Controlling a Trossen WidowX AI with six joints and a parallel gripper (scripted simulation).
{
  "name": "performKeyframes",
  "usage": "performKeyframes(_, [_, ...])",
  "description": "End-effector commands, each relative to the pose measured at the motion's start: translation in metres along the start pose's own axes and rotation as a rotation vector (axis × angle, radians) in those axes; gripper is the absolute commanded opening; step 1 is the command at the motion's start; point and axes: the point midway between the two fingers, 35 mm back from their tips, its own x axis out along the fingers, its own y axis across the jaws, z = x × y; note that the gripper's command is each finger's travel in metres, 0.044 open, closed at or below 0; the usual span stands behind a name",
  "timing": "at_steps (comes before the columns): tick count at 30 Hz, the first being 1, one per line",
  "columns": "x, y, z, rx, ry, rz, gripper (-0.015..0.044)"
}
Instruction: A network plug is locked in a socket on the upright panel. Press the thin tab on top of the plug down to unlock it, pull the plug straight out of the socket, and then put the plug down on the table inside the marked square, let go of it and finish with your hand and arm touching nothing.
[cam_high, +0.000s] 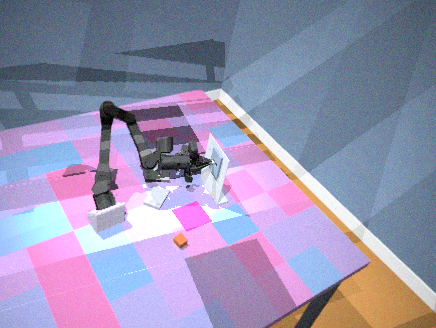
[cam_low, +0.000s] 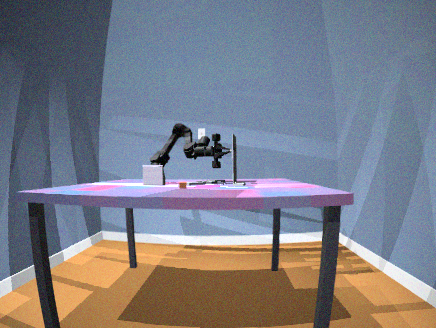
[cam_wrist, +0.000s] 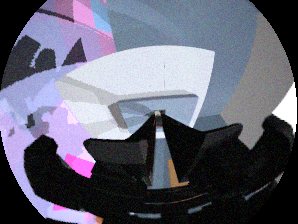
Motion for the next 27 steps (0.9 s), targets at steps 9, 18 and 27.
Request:
performKeyframes(9, [-0.009,0.0,-0.003,0.004,0.004,0.0,0.0])
performKeyframes(18, [-0.014,0.0,-0.004,0.004,0.004,0.001,0.0])
performKeyframes(27, [-0.019,0.001,-0.007,0.004,0.005,0.001,0.0])
